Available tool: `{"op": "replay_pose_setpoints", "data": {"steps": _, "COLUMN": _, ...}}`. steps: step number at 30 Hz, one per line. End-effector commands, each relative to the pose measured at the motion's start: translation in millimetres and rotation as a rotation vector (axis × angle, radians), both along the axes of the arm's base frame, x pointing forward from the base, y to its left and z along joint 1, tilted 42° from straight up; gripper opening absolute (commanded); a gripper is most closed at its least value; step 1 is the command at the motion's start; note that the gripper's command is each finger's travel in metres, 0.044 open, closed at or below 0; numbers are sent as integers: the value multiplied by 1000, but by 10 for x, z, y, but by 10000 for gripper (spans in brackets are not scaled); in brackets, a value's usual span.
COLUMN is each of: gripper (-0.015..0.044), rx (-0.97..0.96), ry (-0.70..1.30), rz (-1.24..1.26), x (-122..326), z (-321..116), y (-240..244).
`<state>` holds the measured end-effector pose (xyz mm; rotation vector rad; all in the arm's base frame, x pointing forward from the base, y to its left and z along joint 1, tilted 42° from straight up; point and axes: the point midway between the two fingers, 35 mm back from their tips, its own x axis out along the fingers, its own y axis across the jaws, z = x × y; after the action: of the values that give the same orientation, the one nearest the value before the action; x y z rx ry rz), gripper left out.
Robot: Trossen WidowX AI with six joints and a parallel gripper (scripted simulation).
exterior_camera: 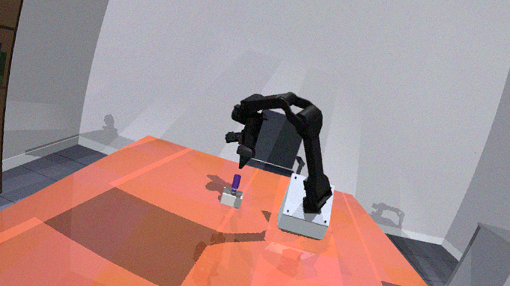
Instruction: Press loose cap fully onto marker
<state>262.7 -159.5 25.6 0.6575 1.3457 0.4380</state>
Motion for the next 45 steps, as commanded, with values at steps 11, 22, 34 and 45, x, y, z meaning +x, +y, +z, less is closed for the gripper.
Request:
{"op": "replay_pose_setpoints", "data": {"steps": 11, "gripper": 0, "rx": -4, "ry": 8, "rz": -7, "x": 20, "z": -64, "y": 42}}
{"op": "replay_pose_setpoints", "data": {"steps": 22, "gripper": 0, "rx": -4, "ry": 8, "rz": -7, "x": 49, "z": -177, "y": 140}}
{"op": "replay_pose_setpoints", "data": {"steps": 34, "gripper": 0, "rx": -3, "ry": 7, "rz": -7, "x": 81, "z": -300, "y": 240}}
{"op": "replay_pose_setpoints", "data": {"steps": 45, "gripper": 0, "rx": -16, "ry": 3, "rz": -6, "x": 72, "z": -151, "y": 66}}
